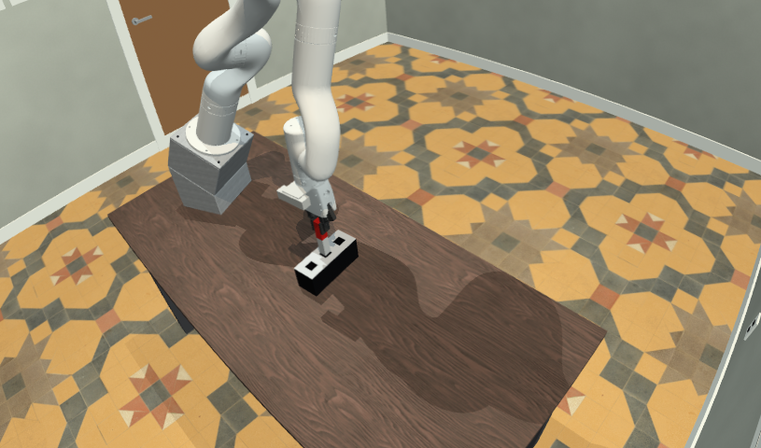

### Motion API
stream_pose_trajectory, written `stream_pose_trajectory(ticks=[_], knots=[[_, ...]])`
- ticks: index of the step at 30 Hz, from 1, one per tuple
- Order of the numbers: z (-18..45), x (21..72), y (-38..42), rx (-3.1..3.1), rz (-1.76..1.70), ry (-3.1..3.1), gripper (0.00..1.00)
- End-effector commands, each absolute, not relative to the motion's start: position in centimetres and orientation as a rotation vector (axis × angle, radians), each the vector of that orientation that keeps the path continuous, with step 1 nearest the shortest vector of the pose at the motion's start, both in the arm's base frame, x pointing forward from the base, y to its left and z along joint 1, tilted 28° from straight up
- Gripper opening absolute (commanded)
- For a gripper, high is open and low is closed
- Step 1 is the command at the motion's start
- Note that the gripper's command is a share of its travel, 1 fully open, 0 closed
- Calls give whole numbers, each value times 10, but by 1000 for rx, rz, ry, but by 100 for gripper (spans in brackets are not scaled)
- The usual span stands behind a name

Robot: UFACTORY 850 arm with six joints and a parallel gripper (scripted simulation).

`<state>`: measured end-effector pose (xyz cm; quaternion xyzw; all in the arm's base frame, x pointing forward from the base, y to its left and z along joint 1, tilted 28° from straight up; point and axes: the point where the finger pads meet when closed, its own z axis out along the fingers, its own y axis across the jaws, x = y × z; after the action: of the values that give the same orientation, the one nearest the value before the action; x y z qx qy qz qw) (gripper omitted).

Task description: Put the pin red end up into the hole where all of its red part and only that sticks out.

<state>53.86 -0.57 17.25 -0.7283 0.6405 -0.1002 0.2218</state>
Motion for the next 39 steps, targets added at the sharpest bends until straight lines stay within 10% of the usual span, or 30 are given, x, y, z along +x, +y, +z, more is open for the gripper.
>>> stream_pose_trajectory(ticks=[1, 39], knots=[[173, 539, -6, -2011, -279, 1769, 0], [170, 541, -5, -2011, -279, 1769, 0]])
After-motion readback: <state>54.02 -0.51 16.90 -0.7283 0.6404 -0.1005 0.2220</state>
